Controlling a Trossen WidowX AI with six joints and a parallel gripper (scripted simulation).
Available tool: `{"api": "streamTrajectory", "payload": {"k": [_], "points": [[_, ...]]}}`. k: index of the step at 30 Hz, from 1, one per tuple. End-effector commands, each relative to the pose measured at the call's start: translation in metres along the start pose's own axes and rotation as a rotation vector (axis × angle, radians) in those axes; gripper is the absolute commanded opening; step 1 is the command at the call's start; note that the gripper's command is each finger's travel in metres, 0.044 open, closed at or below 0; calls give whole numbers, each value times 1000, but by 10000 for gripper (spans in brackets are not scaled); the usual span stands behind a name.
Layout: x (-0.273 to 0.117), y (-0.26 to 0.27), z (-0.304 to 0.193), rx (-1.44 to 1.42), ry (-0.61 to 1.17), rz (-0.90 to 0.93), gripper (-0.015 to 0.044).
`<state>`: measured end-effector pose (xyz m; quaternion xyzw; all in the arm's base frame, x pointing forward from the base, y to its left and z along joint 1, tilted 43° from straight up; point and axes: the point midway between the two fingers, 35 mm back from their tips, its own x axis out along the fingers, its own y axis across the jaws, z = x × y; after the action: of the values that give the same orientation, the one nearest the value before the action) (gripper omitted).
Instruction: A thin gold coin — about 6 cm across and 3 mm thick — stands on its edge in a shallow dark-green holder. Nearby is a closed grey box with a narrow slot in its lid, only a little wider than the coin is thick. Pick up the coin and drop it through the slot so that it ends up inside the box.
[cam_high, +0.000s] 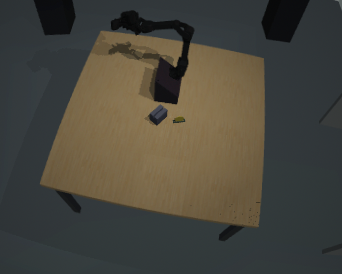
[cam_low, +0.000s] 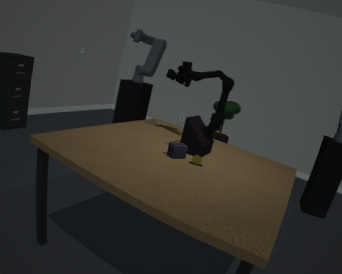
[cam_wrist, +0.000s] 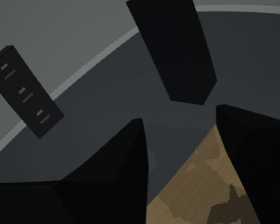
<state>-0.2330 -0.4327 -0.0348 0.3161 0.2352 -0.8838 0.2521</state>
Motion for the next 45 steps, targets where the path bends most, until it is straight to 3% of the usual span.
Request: {"api": "streamTrajectory", "payload": {"k": [1,11,21,34,41,45], "points": [[-38,49,-23,-59,61,148,161],[-167,147,-106,-243,278,502,161],[-310,165,-215,-466,584,727,161],[-471,64,-344,-808,1045,741,161],[-529,-29,-384,-991,1265,597,161],[-543,-63,-392,-1049,1328,524,161]]}}
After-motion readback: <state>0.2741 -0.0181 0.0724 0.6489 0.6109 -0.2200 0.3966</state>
